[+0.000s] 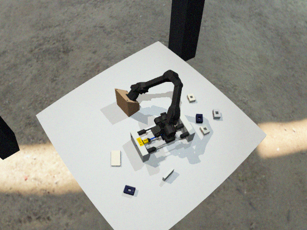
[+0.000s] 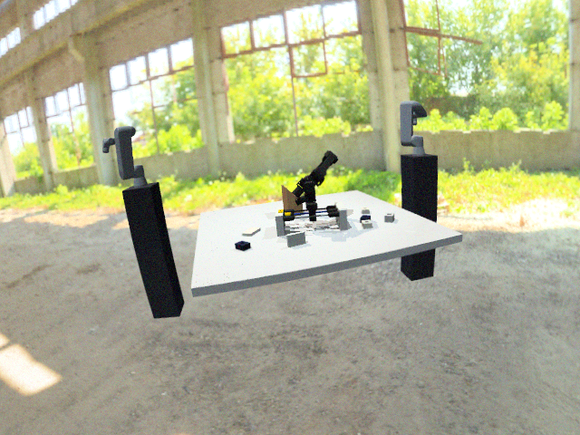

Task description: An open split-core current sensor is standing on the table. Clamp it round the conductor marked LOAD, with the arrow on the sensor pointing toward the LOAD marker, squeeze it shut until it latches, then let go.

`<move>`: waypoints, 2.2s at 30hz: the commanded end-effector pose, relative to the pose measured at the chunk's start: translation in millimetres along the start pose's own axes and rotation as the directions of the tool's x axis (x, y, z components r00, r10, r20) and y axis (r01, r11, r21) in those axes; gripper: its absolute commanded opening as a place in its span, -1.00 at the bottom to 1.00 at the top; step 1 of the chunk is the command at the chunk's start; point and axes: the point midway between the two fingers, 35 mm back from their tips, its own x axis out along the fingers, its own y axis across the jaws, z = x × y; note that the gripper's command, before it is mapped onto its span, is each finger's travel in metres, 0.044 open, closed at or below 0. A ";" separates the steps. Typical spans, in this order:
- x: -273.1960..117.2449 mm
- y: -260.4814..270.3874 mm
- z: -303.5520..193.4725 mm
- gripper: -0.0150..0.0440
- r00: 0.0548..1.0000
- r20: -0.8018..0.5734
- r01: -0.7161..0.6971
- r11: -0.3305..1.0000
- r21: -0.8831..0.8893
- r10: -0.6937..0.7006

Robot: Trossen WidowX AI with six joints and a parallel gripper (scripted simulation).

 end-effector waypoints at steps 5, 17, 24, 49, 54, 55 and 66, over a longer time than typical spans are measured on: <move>0.4 -0.2 0.3 -0.31 1.000 0.000 0.000 1.000 0.001 0.000; 0.4 -0.2 0.3 0.75 1.000 0.000 0.000 1.000 0.001 0.000; -0.3 -0.2 0.3 0.64 1.000 0.000 0.000 1.000 0.002 0.000; -4.5 -0.3 0.3 -0.49 1.000 0.001 -0.002 1.000 -0.003 0.002; -1.0 -0.7 0.3 -0.49 1.000 -0.001 0.002 1.000 0.006 -0.002; -1.0 -0.7 0.3 -0.49 1.000 -0.001 0.002 1.000 0.006 -0.002; -1.1 0.4 0.1 -0.49 1.000 -0.001 0.003 1.000 0.005 -0.003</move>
